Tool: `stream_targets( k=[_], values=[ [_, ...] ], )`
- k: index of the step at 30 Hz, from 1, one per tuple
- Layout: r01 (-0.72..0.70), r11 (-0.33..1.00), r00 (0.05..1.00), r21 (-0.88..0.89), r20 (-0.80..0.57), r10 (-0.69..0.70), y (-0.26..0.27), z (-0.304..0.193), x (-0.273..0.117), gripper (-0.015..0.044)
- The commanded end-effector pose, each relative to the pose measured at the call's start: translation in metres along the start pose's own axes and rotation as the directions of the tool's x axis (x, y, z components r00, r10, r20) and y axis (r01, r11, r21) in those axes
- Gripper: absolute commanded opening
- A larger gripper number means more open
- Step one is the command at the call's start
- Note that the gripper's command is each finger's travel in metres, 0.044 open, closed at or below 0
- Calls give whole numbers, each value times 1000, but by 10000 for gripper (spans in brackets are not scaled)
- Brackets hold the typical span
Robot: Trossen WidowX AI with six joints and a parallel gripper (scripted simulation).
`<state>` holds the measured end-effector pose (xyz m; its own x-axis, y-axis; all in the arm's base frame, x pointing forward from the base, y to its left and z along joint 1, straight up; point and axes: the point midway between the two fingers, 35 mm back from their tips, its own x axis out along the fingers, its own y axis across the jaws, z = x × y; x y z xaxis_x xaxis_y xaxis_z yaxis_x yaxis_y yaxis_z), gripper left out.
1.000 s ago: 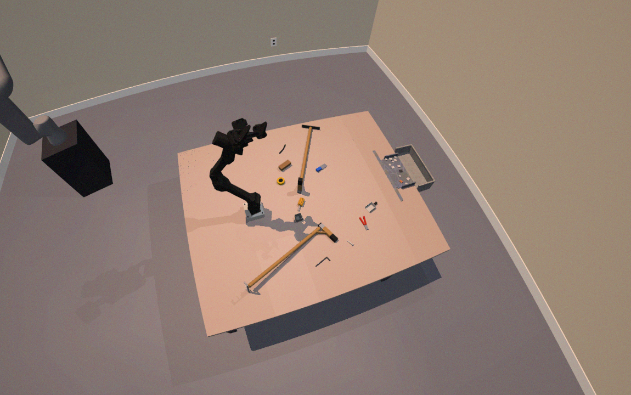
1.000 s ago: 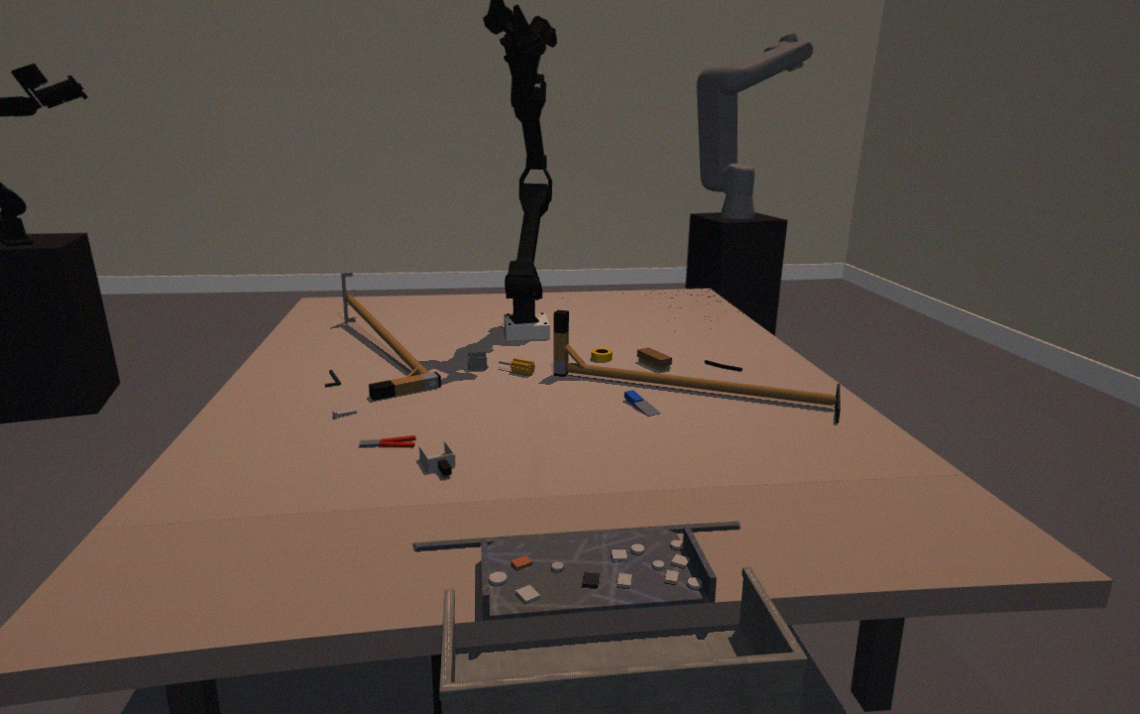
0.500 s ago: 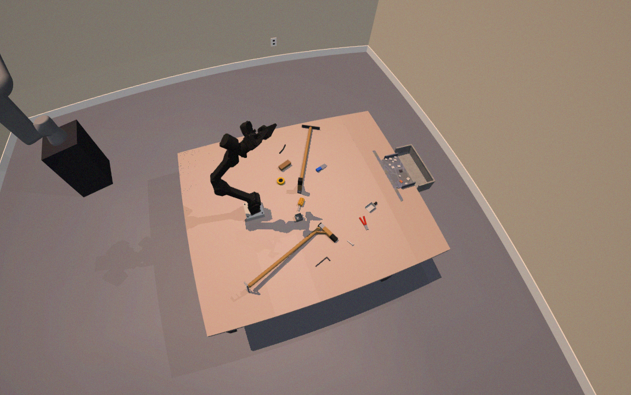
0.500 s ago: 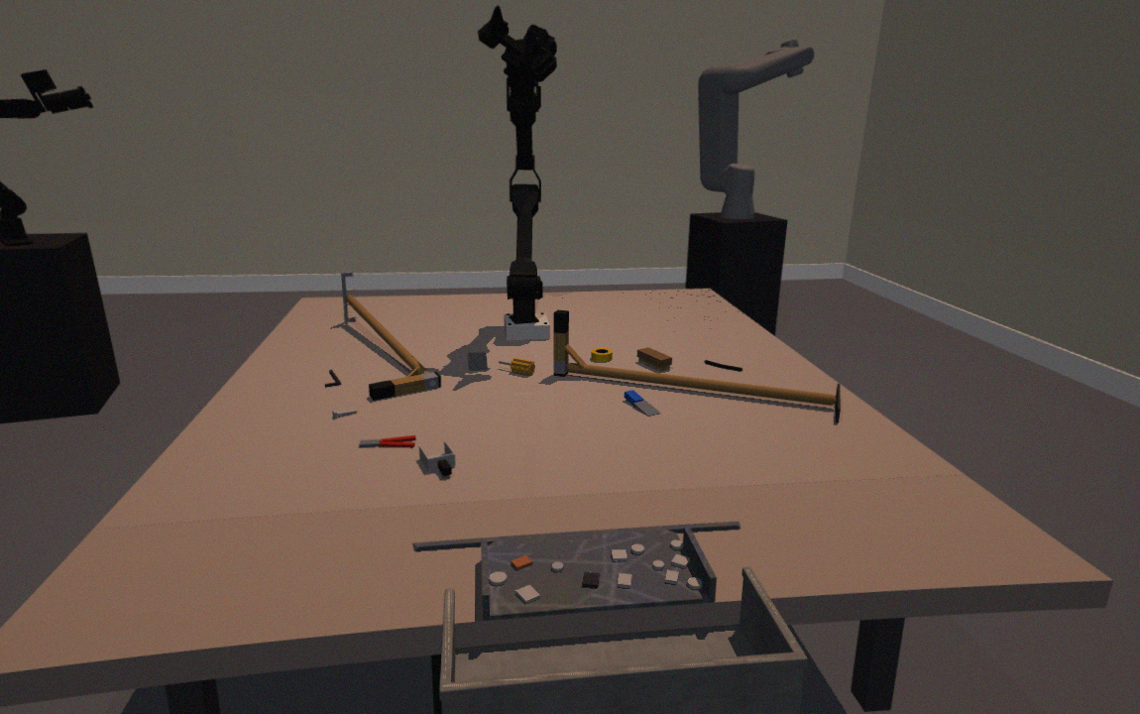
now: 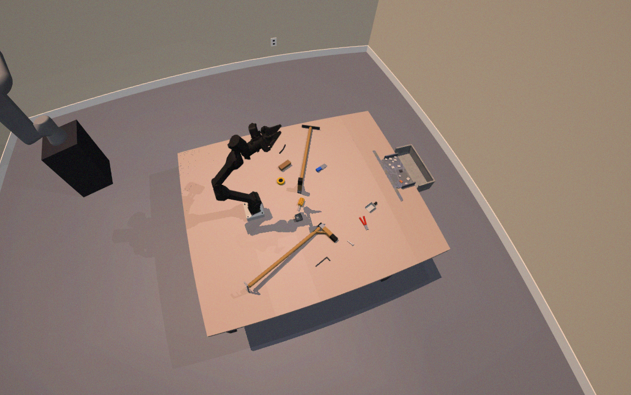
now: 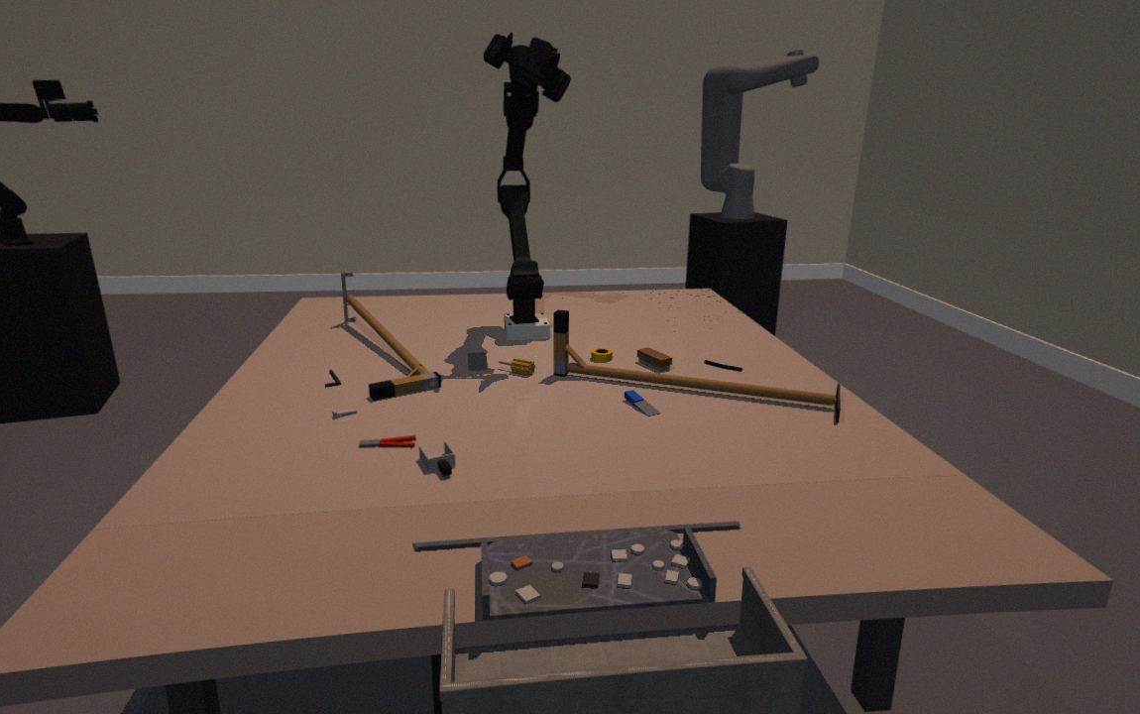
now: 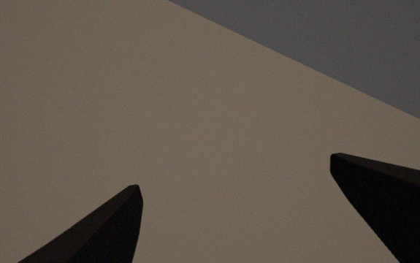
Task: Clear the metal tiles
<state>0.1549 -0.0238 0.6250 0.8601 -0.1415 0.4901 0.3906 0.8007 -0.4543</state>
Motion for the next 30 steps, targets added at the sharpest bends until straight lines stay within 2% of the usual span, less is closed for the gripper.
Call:
stream_targets(
  k=[1,15,30],
  values=[
    [-59,997,998,58,-29,60,16,-11,1,440],
    [-270,927,950,260,-87,301,75,-39,-5,440],
    [-443,779,829,443,-127,544,139,-61,-29,440]
  ],
)
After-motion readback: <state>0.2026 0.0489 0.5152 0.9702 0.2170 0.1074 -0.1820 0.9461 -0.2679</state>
